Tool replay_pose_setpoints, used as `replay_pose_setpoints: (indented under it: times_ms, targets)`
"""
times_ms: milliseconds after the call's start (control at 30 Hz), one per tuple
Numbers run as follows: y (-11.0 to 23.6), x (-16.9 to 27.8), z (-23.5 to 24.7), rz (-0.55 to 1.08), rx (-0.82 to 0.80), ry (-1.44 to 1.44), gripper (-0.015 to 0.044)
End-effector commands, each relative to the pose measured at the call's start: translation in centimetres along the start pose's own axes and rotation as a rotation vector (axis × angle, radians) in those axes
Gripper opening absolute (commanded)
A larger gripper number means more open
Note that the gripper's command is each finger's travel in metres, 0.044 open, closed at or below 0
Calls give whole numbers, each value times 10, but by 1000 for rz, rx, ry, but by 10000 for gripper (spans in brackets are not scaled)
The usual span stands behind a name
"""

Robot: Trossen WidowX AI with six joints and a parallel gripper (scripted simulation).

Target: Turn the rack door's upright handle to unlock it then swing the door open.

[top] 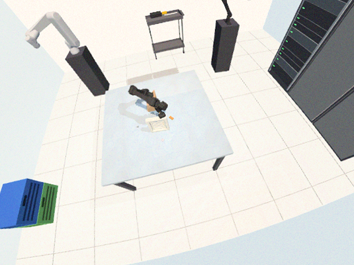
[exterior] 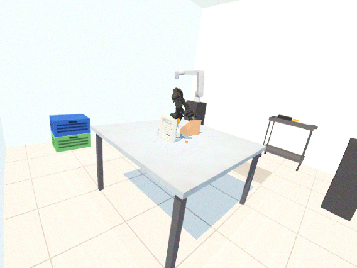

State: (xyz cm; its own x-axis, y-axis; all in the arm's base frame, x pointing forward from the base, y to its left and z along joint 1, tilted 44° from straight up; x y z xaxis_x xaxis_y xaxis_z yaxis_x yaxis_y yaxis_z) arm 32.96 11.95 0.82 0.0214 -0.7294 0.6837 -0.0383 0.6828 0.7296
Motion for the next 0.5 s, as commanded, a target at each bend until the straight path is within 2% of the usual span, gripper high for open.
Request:
replay_pose_setpoints:
  times_ms: [0, 467]
  targets:
    - [-1, 1, 1, 4, 1, -107, 292]
    - [-1, 1, 1, 4, 2, -801, 292]
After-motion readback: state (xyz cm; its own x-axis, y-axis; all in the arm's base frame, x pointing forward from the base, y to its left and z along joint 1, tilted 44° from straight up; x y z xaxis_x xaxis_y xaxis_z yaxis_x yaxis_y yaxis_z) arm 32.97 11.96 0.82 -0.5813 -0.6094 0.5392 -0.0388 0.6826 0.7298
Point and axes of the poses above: the point midway between the two fingers, 35 mm back from their tips, its own y axis back along the fingers, its own z axis across the jaws, x = y × z, the point moved 1 cm from there along y, back along the fingers, and after that the axes turned 15 degrees about -y, right-handed, at the moved point
